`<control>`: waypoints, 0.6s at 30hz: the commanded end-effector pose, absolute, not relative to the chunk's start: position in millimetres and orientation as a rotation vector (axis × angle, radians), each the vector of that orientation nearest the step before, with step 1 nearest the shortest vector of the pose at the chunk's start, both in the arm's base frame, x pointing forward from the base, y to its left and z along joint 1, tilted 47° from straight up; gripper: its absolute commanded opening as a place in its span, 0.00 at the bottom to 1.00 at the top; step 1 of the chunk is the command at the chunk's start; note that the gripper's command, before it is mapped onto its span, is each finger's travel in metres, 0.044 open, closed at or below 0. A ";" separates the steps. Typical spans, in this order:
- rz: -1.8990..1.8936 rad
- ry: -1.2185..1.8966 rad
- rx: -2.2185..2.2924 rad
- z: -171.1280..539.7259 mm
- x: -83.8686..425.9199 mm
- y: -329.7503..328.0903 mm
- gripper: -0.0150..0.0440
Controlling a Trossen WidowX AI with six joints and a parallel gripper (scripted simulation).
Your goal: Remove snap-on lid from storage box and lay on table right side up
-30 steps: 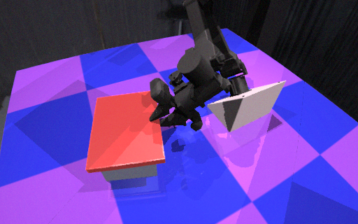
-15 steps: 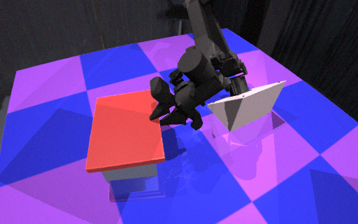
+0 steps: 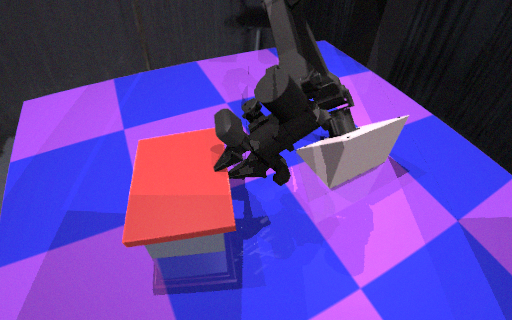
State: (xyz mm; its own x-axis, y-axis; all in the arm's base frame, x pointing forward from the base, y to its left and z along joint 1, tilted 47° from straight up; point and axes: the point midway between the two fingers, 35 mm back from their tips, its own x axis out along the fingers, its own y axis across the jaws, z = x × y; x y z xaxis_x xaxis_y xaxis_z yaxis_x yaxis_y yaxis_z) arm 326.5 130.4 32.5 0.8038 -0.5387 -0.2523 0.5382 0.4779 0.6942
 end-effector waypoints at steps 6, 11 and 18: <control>-0.658 0.000 0.847 32.8 327.5 130.1 0.25; -0.658 0.000 0.847 32.8 327.8 130.0 0.25; -0.658 0.000 0.847 33.0 328.4 130.0 0.25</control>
State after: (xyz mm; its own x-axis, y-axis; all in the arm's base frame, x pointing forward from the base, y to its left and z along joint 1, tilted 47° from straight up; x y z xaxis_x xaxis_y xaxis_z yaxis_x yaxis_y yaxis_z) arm 327.6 130.1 33.2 0.8038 -0.5394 -0.2508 0.5372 0.4772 0.6955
